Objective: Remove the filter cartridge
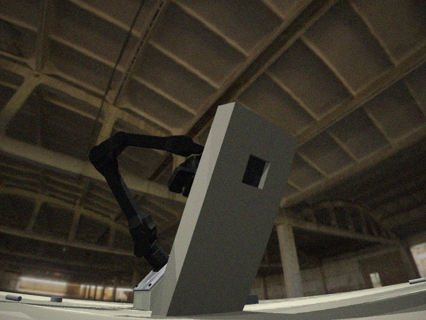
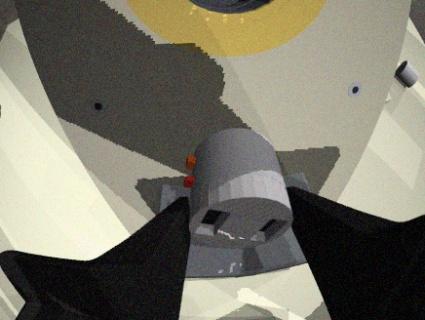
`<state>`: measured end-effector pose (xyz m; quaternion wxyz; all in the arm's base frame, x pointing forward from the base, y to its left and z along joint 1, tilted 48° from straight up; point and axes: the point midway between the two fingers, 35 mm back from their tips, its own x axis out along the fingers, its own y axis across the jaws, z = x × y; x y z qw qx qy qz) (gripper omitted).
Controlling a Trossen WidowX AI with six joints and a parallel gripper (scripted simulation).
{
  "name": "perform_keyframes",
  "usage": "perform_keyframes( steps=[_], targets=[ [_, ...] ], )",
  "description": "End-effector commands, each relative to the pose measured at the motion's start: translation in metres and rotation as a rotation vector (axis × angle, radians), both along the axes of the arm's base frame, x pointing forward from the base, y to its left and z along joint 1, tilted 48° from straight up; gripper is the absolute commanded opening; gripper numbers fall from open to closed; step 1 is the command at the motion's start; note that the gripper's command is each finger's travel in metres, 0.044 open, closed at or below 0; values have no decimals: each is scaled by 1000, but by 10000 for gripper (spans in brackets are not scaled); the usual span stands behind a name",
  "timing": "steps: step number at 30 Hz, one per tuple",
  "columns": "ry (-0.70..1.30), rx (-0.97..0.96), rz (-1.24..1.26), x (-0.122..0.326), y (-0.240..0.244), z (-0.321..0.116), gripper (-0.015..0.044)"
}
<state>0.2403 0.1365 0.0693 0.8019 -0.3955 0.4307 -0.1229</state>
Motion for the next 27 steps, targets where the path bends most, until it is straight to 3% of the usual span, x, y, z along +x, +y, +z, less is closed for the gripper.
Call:
perform_keyframes(
  steps=[1, 8, 27],
  targets=[
    [-1, 5, -1, 4, 7, 4, 8],
    [-1, 3, 0, 9, 20, 15, 0],
    [3, 2, 0, -40, 70, 65, 0]
  ],
)
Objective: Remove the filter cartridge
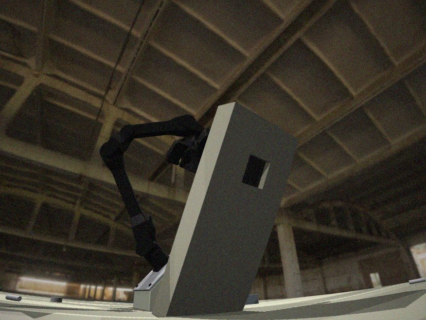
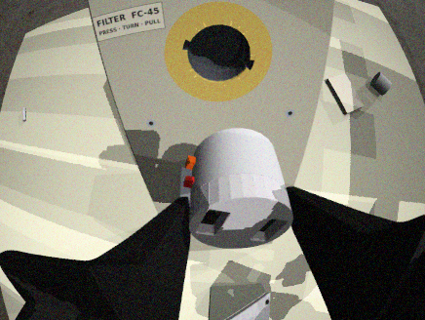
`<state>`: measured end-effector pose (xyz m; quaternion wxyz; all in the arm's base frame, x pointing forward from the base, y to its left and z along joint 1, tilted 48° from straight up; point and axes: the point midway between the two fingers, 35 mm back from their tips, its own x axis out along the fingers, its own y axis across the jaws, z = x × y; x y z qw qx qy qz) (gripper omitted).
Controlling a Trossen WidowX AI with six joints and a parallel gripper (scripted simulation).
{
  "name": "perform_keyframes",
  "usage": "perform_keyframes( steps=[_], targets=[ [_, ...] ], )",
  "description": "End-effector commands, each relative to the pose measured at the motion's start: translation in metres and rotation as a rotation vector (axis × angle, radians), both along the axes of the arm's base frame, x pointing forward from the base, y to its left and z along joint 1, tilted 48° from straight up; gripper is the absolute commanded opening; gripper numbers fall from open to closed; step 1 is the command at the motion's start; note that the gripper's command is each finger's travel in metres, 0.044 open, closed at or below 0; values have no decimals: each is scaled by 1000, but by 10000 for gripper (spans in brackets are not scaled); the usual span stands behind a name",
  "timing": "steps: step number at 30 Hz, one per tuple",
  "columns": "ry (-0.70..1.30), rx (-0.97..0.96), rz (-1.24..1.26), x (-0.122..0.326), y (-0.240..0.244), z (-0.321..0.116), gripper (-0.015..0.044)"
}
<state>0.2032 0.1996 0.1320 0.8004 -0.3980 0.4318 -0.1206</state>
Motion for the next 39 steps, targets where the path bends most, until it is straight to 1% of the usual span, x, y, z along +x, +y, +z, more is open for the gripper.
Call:
perform_keyframes(
  steps=[1, 16, 19, 29, 39],
  targets=[
    [-2, 5, -4, -3, 9, -1, 0],
    [-4, 11, -4, -9, 53, -67, 0],
    [23, -8, 9, -11, 47, -64, 0],
    [352, -63, 249, -60, 74, -121, 0],
    [666, -106, 564, -117, 97, -174, 0]
  ],
)
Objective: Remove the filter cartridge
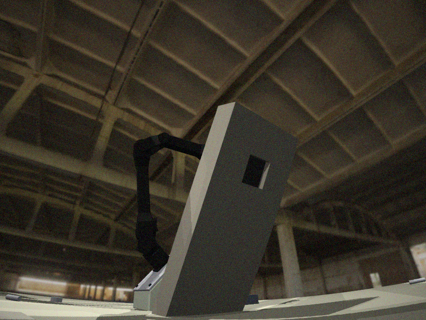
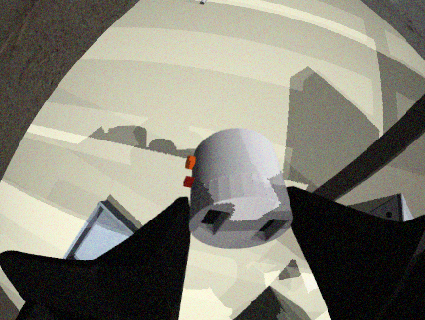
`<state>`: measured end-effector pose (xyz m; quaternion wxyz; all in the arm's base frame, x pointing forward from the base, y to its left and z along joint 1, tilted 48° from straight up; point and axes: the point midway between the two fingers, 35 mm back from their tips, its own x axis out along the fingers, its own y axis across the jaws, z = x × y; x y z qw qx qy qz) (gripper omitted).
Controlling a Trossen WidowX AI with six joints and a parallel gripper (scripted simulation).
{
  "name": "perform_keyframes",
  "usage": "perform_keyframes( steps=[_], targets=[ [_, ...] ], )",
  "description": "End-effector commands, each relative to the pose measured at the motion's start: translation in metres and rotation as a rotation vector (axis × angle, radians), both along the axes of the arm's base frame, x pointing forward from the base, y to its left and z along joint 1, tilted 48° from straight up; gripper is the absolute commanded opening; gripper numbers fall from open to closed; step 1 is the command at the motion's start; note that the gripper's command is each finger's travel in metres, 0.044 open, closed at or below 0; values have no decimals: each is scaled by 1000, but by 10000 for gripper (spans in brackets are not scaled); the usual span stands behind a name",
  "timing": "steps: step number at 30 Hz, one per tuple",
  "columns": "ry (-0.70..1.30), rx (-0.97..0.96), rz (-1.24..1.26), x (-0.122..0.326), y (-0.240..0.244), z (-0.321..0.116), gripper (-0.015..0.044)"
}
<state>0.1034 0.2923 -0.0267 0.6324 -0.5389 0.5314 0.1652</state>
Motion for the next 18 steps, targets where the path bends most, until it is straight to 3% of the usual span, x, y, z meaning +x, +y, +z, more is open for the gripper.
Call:
perform_keyframes(
  steps=[1, 6, 12, 18],
  targets=[
    [119, -10, 127, -23, 7, -20, 0],
    [250, -10, 280, -50, 14, -40, 0],
    [258, -10, 289, -52, 14, -41, 0],
    [352, -13, 375, -89, 0, -71, 0]
  ],
)
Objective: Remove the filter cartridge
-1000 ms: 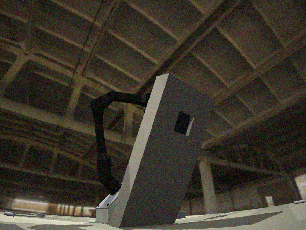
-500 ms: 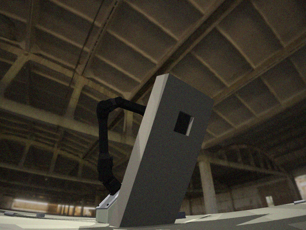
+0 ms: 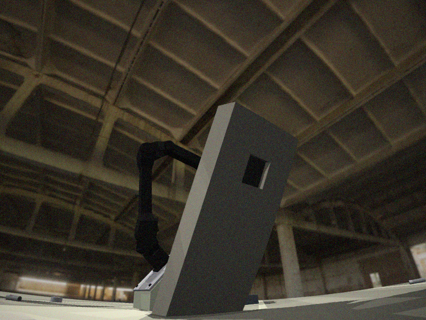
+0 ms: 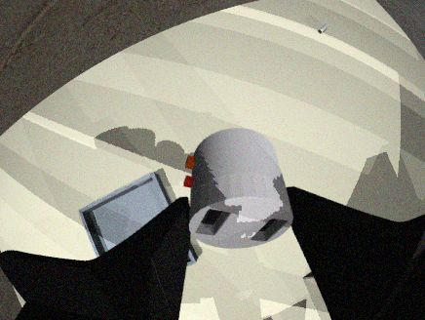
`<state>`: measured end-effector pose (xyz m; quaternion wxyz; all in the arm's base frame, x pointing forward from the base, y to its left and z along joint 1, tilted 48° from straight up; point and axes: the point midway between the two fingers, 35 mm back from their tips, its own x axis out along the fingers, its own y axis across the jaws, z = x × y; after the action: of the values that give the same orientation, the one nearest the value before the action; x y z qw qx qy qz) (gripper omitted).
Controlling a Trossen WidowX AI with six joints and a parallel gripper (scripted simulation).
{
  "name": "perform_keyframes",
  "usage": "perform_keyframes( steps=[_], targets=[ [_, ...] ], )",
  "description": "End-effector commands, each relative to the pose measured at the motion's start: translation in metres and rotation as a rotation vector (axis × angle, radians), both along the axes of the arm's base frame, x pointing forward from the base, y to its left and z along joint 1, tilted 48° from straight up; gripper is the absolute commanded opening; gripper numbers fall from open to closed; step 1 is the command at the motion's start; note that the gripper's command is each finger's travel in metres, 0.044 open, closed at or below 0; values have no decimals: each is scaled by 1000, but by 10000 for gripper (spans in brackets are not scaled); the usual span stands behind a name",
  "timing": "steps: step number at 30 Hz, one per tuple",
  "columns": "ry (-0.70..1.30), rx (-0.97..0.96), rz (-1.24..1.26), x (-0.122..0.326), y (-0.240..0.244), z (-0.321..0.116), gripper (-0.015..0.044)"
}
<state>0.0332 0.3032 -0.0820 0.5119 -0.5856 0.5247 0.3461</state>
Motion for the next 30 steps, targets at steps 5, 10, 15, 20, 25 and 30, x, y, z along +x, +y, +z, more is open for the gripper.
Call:
perform_keyframes(
  steps=[5, 10, 15, 20, 25, 30],
  targets=[
    [134, -29, 133, -51, -30, -41, 0],
    [222, -43, 216, -80, -53, -62, 0],
    [308, -61, 298, -105, -82, -79, 0],
    [391, -83, 377, -125, -112, -91, 0],
    [403, -87, 387, -128, -116, -93, 0],
    [403, -87, 387, -126, -130, -109, 0]
  ],
)
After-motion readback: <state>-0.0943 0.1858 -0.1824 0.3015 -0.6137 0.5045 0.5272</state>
